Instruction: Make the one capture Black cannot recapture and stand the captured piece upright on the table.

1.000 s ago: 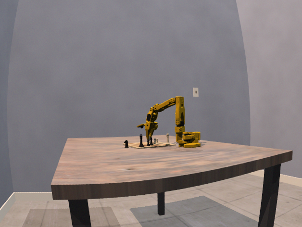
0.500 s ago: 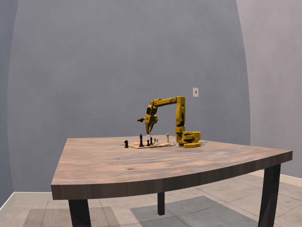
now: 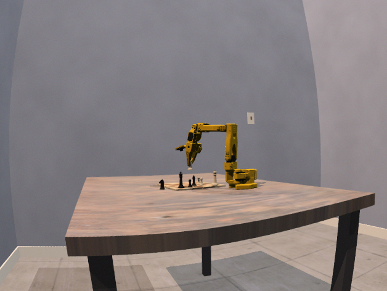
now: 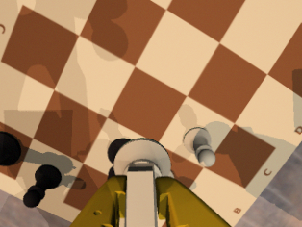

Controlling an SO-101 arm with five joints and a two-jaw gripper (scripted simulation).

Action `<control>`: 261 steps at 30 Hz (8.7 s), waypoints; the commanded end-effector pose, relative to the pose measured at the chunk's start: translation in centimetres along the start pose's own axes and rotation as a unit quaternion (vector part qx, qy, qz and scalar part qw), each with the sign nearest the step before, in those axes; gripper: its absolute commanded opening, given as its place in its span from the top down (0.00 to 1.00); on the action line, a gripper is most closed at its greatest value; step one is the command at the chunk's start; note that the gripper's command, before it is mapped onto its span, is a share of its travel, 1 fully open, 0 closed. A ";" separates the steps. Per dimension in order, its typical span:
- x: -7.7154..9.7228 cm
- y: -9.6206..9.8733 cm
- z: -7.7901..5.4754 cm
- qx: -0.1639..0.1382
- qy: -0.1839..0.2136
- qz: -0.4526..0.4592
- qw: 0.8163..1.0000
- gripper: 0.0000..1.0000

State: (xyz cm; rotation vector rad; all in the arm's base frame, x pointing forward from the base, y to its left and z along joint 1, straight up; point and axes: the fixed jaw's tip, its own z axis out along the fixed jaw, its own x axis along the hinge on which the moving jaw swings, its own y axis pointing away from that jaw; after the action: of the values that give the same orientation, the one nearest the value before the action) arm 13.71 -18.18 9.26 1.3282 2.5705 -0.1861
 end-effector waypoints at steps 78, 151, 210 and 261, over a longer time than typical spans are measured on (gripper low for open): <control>0.3 -9.1 2.4 0.052 -0.007 0.177 0.983 1.00; 0.8 -9.2 4.8 0.052 -0.007 0.177 0.983 1.00; 2.1 -8.9 6.5 0.052 -0.007 0.177 0.983 1.00; 2.1 -8.8 6.4 0.051 -0.007 0.178 0.983 0.87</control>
State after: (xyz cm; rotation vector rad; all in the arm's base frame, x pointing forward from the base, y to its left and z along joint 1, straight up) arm 6.65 -23.50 2.80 1.7716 2.2788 -0.2783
